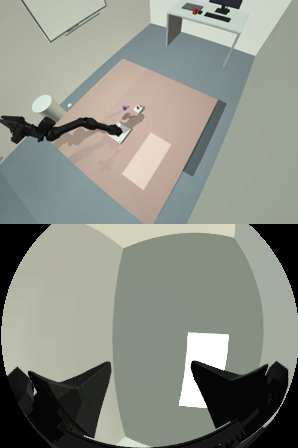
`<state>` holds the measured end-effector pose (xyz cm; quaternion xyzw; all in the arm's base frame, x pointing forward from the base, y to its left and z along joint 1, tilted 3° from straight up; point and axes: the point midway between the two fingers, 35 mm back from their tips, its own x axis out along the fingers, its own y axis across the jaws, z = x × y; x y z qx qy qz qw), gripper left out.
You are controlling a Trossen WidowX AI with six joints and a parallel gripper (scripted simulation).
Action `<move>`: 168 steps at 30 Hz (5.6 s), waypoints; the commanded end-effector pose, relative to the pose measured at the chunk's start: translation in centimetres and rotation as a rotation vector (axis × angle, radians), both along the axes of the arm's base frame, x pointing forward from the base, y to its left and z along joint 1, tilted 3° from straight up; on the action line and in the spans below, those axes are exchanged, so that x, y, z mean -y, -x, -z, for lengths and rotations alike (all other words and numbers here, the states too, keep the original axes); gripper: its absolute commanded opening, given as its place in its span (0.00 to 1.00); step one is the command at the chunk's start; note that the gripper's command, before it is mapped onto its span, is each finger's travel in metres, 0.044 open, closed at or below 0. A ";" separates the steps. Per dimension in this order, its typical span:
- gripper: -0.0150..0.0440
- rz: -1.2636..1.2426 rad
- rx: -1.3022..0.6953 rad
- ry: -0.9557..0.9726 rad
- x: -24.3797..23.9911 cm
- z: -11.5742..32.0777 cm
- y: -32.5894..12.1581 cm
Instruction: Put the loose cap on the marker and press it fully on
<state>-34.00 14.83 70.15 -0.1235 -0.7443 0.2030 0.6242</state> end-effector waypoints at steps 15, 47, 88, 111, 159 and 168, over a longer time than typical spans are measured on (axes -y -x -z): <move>0.67 -0.131 0.041 0.223 -12.7 4.0 -1.7; 0.67 -0.238 -1.324 1.156 -35.2 32.2 -36.4; 0.67 0.369 -2.736 -2.354 1.2 57.9 -57.4; 0.67 0.368 -2.736 -2.354 1.2 62.9 -57.7; 0.40 0.369 -2.736 -2.354 1.0 68.1 -57.7; 0.25 0.368 -2.736 -2.354 1.0 66.3 -57.9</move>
